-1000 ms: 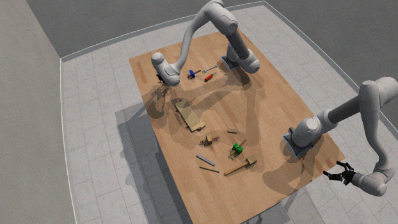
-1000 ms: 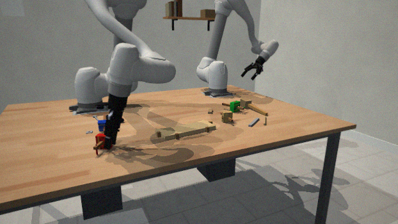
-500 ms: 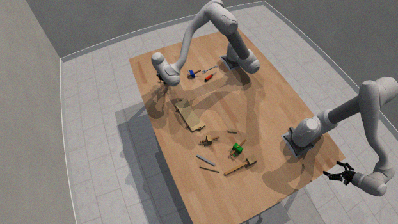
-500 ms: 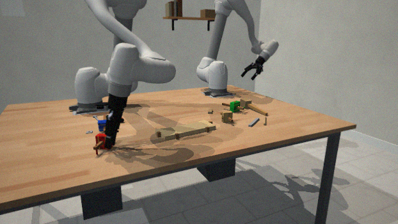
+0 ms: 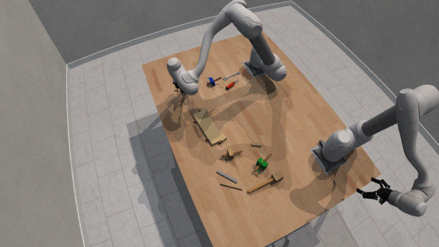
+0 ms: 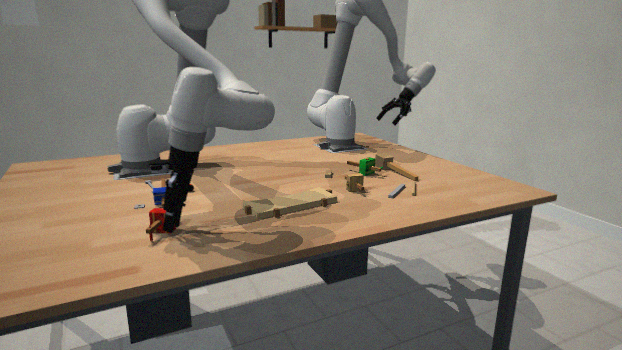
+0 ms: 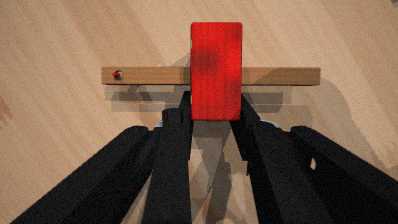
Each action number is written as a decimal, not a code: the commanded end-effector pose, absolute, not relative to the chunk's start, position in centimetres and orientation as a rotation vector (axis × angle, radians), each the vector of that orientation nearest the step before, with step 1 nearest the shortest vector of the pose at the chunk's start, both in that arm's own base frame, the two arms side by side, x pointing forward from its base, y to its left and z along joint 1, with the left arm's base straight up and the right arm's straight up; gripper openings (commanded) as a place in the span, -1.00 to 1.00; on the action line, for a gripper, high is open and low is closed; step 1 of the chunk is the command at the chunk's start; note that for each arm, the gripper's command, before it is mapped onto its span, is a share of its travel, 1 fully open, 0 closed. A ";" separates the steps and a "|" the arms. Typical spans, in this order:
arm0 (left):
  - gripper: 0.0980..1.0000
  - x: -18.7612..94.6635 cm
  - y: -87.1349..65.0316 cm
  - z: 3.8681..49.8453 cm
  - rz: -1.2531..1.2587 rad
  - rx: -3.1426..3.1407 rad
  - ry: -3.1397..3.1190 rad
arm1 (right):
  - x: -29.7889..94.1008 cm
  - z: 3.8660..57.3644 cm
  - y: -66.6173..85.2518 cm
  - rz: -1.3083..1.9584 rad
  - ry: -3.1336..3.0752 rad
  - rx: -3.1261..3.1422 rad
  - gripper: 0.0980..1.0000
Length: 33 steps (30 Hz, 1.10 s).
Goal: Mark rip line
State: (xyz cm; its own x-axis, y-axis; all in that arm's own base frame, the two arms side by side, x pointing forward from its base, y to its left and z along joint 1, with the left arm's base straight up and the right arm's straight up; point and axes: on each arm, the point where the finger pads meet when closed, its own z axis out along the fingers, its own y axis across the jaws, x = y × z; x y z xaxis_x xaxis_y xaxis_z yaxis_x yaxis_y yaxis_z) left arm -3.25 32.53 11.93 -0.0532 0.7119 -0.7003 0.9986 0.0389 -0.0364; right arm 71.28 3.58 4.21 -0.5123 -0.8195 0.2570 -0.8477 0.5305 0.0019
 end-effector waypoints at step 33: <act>1.00 -3.5 32.1 12.1 -0.750 1.716 1.815 | 71.4 13.1 3.4 0.181 -2.547 1.410 -1.00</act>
State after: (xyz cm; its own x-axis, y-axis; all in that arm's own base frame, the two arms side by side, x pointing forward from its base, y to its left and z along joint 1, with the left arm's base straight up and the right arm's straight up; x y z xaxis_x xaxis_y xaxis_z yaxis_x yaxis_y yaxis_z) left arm -3.25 32.53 11.93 -0.0532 0.7119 -0.7003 0.9986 0.0389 -0.0364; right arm 71.07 3.34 12.23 -0.5110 -0.8181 0.2637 -0.8481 0.5298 0.0003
